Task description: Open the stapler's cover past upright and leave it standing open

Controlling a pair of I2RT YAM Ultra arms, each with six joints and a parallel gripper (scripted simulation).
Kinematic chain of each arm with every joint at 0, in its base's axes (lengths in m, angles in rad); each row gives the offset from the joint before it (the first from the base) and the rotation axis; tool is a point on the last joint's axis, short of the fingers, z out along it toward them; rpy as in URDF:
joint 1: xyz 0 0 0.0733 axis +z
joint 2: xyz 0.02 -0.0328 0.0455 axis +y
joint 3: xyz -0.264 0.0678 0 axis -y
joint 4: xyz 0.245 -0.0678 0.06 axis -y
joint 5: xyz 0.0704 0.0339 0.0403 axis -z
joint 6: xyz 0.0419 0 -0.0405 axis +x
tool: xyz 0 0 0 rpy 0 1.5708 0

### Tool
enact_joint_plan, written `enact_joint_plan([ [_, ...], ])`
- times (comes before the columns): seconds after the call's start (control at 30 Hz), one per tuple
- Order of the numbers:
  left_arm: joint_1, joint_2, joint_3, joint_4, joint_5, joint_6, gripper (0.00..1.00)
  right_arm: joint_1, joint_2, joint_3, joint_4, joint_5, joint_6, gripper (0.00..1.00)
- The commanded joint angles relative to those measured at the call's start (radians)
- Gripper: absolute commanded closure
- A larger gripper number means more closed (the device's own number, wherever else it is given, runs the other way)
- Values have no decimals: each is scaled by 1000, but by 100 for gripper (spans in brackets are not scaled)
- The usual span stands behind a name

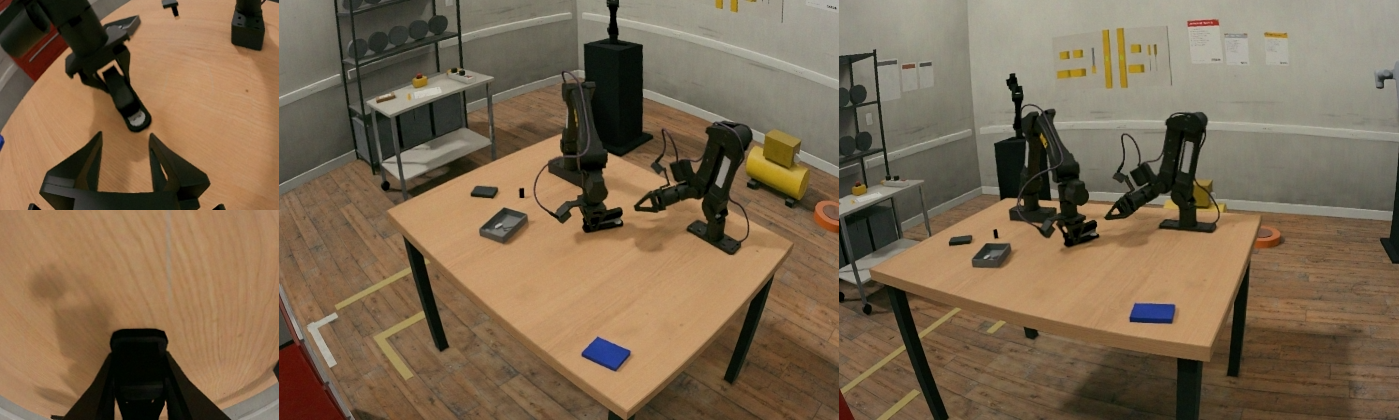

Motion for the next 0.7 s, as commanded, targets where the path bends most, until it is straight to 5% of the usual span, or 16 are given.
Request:
enact_joint_plan([
  [0.0,-48,64,55,-5,-140,-233,50,-2,-4,0,0,7,1,67],
  [0.33,-128,130,131,-150,-276,-603,50,-2,-4,0,0,7,1,67],
  [0.67,-148,108,245,-450,-301,-882,50,-2,-4,0,0,7,1,67],
])
